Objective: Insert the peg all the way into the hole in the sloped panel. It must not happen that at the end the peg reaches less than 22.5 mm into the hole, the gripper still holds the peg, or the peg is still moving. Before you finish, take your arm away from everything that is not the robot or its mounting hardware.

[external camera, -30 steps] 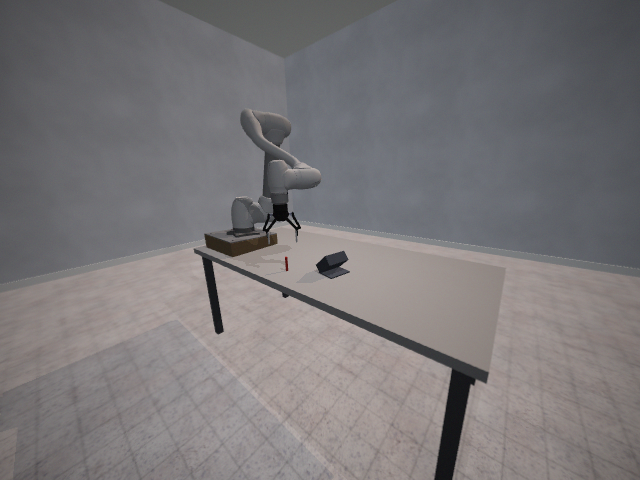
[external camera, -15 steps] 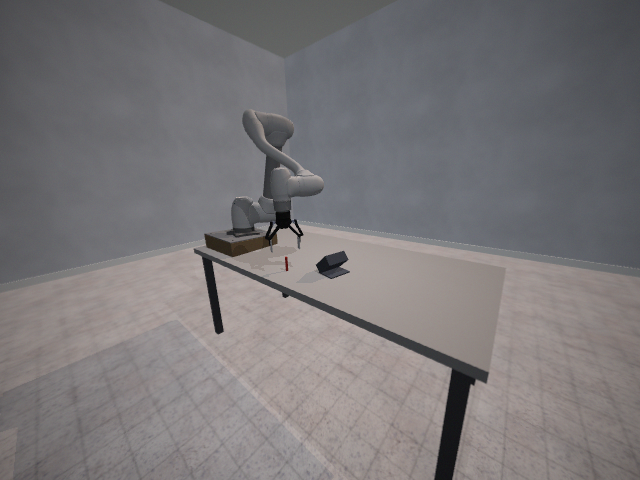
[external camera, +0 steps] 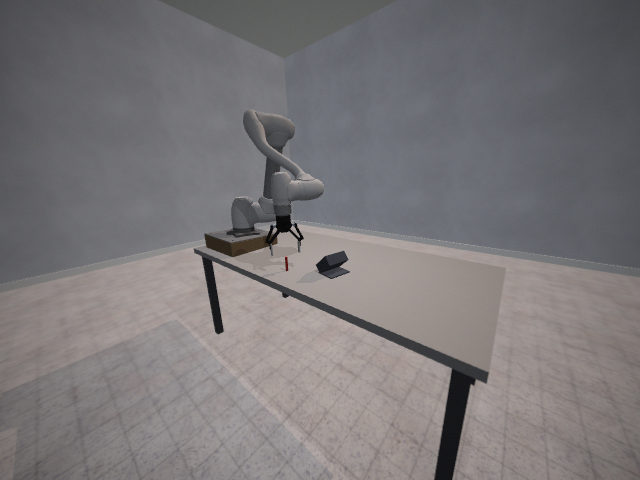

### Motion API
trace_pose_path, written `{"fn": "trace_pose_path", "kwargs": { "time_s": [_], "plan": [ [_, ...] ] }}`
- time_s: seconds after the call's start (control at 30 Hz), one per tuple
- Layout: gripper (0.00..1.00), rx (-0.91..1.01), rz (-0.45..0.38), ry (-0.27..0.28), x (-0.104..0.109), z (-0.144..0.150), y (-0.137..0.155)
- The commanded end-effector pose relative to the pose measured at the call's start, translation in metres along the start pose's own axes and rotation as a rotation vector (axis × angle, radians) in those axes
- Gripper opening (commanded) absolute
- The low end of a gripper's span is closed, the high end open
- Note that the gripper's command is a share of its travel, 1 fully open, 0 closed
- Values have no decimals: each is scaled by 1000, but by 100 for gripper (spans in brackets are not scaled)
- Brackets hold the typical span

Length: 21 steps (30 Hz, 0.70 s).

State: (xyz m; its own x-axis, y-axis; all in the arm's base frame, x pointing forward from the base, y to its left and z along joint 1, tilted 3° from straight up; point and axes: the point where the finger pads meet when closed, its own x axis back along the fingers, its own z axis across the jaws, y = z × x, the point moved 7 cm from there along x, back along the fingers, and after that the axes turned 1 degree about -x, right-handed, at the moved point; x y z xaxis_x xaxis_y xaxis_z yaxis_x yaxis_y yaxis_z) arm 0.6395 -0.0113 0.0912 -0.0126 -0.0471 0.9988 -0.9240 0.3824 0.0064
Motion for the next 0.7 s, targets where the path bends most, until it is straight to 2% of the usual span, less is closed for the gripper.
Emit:
{"fn": "trace_pose_path", "kwargs": {
  "time_s": [0.0,0.67],
  "plan": [
    [100,0,0,0,-3,0,0],
    [100,0,0,0,-27,0,0]
  ]
}}
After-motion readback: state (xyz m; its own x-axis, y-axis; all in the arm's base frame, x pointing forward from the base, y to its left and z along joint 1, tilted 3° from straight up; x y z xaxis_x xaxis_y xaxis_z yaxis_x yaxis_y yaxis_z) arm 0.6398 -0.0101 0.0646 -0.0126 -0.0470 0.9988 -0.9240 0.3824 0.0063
